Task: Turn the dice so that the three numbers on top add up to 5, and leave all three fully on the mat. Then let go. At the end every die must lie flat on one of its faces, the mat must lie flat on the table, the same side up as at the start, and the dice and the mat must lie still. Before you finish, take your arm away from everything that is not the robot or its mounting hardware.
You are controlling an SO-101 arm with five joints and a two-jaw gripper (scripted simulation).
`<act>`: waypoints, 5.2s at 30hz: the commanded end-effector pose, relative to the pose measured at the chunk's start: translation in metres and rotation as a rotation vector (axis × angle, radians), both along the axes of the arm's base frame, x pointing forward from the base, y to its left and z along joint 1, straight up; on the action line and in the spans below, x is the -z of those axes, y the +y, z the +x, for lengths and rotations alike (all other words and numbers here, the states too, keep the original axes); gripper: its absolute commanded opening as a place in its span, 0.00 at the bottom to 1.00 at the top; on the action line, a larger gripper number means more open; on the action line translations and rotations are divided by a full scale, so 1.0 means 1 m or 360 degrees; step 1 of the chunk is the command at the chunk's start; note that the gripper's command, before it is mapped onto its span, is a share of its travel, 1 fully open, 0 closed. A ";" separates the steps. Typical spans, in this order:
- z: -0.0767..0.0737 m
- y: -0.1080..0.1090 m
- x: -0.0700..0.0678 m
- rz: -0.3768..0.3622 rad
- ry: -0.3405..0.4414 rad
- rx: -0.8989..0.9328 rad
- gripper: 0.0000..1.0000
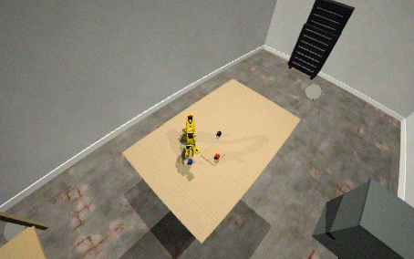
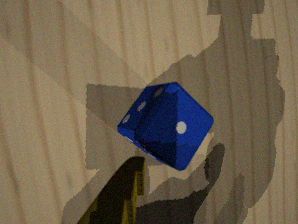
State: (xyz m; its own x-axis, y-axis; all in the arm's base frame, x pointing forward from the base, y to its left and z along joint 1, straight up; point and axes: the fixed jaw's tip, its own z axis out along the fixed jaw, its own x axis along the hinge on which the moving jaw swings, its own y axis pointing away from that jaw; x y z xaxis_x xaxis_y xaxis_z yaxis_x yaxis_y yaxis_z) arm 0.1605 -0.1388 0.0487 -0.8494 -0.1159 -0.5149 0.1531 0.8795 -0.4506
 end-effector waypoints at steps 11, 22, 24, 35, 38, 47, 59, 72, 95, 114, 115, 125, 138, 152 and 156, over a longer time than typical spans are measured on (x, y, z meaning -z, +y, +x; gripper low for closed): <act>0.001 -0.004 -0.012 0.0246 0.0499 -0.0316 0.35; 0.001 -0.004 -0.012 0.0337 0.0687 -0.0433 0.35; 0.001 -0.004 -0.012 0.0355 0.0719 -0.0454 0.35; 0.001 -0.004 -0.012 0.0450 0.0871 -0.0556 0.35; -0.002 0.002 -0.007 0.0463 0.0912 -0.0640 0.35; -0.002 0.002 -0.007 0.0568 0.1062 -0.0768 0.35; -0.002 0.002 -0.007 0.0644 0.1155 -0.0857 0.35; -0.002 0.002 -0.007 0.0644 0.1155 -0.0857 0.35; -0.002 0.002 -0.005 0.0644 0.1155 -0.0857 0.35; -0.001 0.001 0.021 0.0644 0.1155 -0.0857 0.35; -0.001 0.001 0.022 0.0644 0.1155 -0.0857 0.35; -0.002 0.002 0.034 0.0644 0.1155 -0.0857 0.35; -0.002 0.002 0.039 0.0644 0.1155 -0.0857 0.35; -0.001 0.001 0.039 0.0644 0.1155 -0.0857 0.32; -0.001 0.000 0.039 0.0645 0.1155 -0.0857 0.30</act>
State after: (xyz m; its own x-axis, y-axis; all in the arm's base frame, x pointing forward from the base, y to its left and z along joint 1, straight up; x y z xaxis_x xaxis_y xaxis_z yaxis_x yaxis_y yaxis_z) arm 0.1561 -0.1374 0.0076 -0.8662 -0.4988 0.0315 -0.4947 0.8646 0.0883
